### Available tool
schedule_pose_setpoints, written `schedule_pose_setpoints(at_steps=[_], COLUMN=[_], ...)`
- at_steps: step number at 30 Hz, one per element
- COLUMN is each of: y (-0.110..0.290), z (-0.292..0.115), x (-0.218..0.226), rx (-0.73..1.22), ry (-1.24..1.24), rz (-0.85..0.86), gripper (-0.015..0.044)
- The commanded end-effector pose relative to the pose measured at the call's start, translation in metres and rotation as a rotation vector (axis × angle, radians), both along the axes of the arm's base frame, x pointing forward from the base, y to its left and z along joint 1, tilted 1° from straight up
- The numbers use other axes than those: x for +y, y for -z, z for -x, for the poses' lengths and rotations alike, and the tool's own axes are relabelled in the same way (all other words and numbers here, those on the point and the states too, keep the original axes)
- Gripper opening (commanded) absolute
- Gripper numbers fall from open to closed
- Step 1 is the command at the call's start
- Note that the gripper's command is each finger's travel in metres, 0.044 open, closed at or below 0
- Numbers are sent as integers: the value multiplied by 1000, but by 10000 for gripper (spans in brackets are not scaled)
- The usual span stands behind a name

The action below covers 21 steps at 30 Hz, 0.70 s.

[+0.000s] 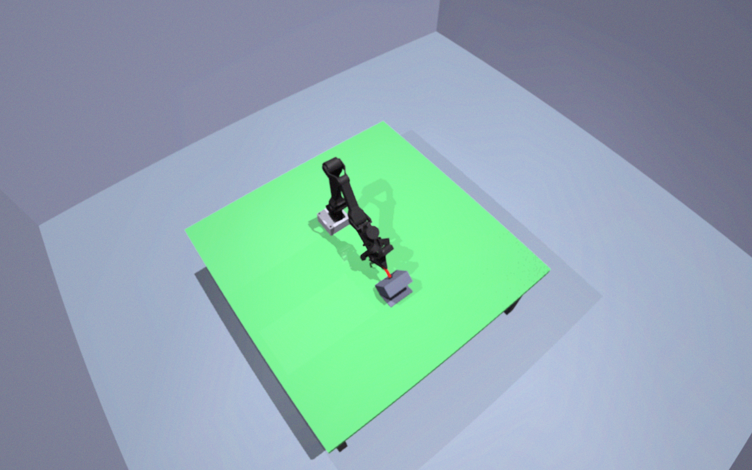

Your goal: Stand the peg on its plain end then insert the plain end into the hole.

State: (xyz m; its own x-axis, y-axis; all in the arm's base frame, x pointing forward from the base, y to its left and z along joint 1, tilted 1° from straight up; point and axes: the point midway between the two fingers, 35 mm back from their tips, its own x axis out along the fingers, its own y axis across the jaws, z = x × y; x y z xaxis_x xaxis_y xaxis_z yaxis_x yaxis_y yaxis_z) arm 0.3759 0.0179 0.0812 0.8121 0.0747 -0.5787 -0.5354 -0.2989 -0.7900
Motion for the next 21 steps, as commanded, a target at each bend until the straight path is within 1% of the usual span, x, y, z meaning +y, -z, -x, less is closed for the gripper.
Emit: schedule_pose_setpoints(at_steps=[1, 21], y=[3, 7], z=[-1, -6], x=[0, 1], rx=[5, 4], ry=[-1, -1], rz=[0, 0], gripper=[0, 0])
